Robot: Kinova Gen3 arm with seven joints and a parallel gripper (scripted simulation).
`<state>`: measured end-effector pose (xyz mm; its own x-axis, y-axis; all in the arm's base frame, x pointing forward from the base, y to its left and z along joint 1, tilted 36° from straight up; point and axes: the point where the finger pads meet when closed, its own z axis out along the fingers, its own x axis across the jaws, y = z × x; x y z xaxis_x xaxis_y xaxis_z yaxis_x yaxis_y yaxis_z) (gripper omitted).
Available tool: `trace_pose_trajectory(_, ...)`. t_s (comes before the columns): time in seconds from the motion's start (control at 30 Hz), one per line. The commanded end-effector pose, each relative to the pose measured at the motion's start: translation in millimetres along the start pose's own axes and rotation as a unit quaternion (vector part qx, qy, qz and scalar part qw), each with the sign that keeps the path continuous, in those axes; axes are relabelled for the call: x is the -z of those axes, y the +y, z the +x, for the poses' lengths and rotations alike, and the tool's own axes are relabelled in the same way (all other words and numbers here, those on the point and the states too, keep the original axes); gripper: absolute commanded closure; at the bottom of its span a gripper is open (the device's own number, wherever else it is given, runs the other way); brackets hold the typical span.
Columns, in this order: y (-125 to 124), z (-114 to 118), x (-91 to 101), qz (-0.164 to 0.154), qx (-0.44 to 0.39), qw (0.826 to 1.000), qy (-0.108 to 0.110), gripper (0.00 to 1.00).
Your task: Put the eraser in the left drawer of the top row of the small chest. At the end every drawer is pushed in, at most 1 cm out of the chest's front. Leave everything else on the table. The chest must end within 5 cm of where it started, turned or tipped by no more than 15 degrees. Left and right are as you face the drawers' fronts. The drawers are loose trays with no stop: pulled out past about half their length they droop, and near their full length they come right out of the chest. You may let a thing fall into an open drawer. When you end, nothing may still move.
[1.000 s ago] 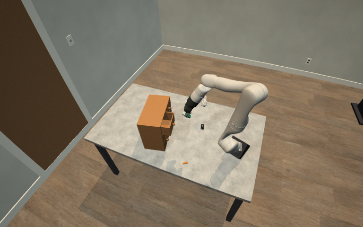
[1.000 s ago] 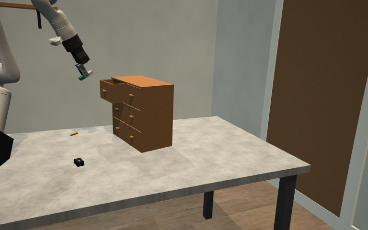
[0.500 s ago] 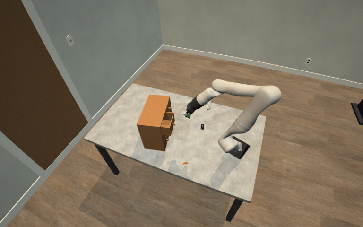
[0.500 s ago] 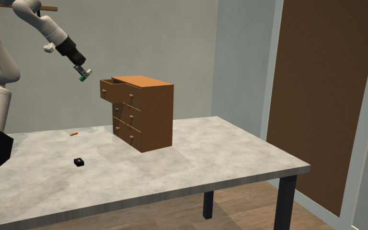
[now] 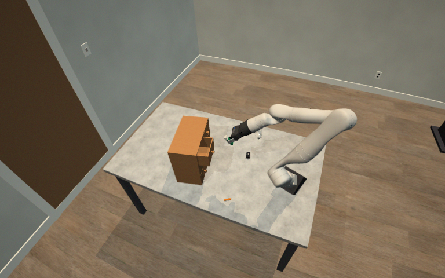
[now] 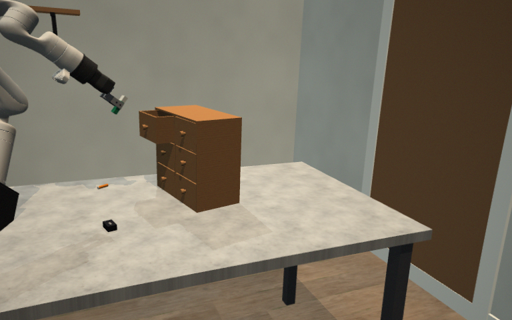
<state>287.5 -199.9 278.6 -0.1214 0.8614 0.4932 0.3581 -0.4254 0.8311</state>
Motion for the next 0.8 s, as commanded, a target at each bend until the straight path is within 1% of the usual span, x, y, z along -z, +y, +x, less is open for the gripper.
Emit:
trace_pose_trajectory(0.0,2.5,0.5,2.0,-0.027,-0.003,1.000,0.002,0.55)
trace_pose_trajectory(0.03,2.5,0.5,2.0,-0.027,-0.003,1.000,0.002,0.55)
trace_pose_trajectory(0.27,1.7,0.4,2.4,-0.064,-0.003,0.998,0.002,0.55)
trace_pose_trajectory(0.5,1.1,0.3,2.7,-0.095,-0.003,0.995,0.002,0.55)
trace_pose_trajectory(0.6,1.1,0.3,2.7,-0.099,-0.003,0.995,0.002,0.55)
trace_pose_trajectory(0.77,0.7,0.2,2.9,-0.116,-0.003,0.993,0.001,0.55)
